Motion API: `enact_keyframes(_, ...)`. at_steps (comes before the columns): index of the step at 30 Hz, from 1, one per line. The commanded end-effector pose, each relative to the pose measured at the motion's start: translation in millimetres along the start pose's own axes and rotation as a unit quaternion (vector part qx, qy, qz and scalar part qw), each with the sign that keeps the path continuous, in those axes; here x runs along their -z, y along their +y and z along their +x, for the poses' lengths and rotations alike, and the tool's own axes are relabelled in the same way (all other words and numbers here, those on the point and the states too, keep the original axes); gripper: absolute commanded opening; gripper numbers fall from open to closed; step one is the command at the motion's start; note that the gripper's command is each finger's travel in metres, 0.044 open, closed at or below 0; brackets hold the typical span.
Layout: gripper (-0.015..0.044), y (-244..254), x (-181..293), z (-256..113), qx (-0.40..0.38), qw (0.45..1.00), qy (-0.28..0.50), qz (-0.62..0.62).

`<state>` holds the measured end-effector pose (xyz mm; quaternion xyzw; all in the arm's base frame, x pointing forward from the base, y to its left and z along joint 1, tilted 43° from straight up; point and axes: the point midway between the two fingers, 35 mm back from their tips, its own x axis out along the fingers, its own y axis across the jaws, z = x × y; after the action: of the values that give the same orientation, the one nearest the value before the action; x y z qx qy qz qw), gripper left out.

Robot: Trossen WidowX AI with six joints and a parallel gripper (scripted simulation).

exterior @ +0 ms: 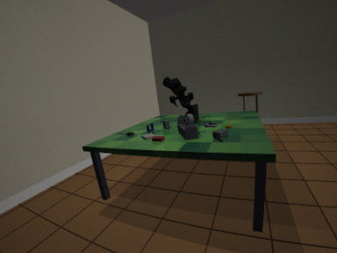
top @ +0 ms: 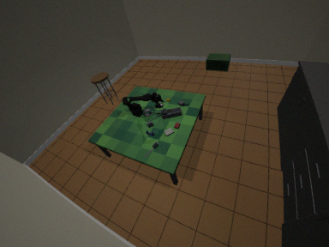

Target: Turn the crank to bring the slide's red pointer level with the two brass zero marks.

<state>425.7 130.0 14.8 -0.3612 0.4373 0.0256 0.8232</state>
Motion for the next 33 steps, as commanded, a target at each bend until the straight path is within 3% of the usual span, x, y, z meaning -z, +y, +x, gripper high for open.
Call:
enact_keyframes(1,0.0440,7,-9,18,0.017,0.999,0.005,0.027)
enact_keyframes(9,0.0440,17,-25,41,0.039,0.997,0.002,0.069)
enact_keyframes(16,0.0440,13,11,77,0.040,0.997,0.002,0.068)
enact_keyframes(33,0.0440,13,12,78,0.040,0.997,0.002,0.068)
